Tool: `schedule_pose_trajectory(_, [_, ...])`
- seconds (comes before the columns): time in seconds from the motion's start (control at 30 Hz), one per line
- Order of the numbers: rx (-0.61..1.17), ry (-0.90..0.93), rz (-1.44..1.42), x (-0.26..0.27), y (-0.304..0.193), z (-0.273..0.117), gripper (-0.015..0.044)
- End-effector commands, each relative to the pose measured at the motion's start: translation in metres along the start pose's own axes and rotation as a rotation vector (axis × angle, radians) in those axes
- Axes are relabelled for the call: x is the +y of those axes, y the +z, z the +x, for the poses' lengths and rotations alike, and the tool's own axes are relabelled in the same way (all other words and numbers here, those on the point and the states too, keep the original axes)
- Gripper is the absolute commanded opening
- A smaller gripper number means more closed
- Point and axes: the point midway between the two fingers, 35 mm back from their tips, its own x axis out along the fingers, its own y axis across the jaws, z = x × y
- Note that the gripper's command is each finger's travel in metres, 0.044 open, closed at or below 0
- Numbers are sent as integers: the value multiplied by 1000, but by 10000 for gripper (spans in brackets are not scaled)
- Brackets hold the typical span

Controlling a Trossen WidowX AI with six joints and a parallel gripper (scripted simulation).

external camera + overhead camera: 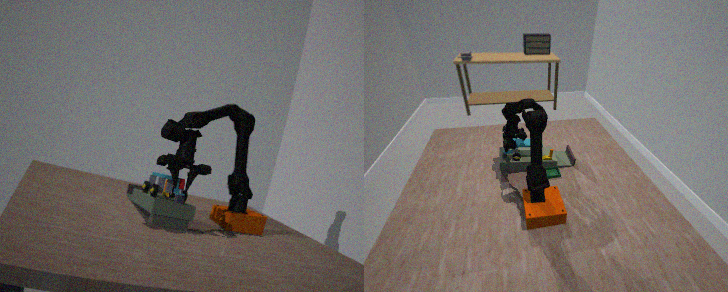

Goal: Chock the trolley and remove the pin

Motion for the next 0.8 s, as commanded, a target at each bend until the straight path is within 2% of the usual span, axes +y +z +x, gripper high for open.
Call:
schedule_pose_trajectory(0.0, [0,0,0,0,0,0,164])
schedule_pose_trajectory(0.13, [0,0,0,0,0,0,59])
schedule_pose_trajectory(0.43, [0,0,0,0,0,0,0])
schedule_pose_trajectory(0.77, [-2,-2,4,-1,-1,-7,0])
